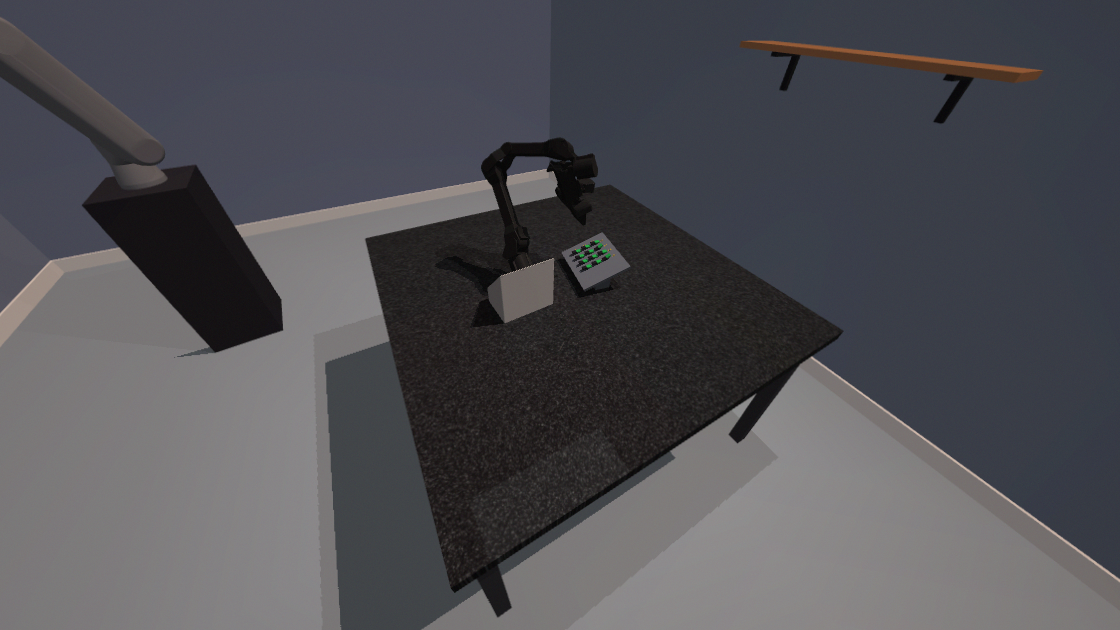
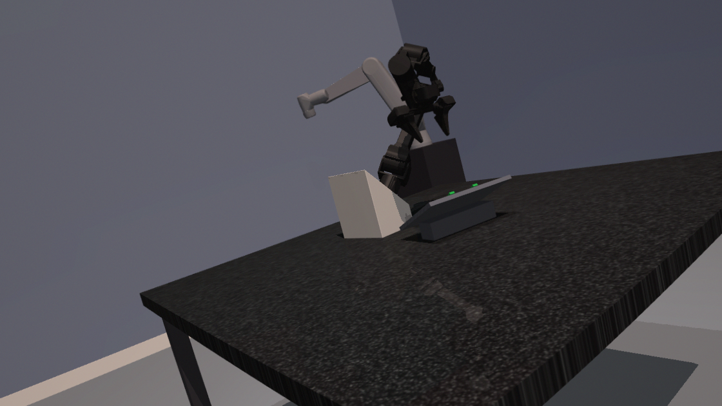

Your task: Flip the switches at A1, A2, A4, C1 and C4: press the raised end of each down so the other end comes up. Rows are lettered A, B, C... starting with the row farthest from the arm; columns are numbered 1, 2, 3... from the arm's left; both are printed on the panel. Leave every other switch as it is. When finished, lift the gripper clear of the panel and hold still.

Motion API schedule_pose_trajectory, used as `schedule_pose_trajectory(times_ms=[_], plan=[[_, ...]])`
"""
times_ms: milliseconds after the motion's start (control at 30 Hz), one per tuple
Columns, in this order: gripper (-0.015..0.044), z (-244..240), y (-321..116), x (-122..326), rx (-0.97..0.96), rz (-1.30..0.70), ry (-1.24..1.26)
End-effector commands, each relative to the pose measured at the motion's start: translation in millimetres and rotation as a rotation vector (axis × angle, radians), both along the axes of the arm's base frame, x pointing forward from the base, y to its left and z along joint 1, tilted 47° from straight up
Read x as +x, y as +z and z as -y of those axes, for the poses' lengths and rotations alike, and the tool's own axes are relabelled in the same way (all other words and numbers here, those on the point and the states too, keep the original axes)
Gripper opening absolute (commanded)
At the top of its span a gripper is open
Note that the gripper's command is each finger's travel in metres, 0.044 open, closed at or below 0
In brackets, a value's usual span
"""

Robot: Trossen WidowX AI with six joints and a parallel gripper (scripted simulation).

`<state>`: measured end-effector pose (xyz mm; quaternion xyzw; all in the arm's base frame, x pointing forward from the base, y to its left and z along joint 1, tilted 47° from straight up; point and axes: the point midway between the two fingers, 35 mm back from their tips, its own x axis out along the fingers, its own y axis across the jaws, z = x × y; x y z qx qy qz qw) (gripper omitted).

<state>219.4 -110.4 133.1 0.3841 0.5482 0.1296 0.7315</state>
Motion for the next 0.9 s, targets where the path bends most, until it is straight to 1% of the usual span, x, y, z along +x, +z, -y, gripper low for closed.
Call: schedule_pose_trajectory(times_ms=[0,100,267,467,567,867], plan=[[0.0374,-1,-1,2,-0.001,-0.001,-0.001],[0.0295,-19,-13,25,-0.013,-0.011,-0.009],[0.0164,-68,-31,66,0.002,-0.005,-0.021],[0.0006,-81,-38,74,0.006,0.001,-0.025],[0.0,-97,-55,83,0.003,0.015,-0.039],[0.0,-105,-63,87,0.004,0.017,-0.04]])
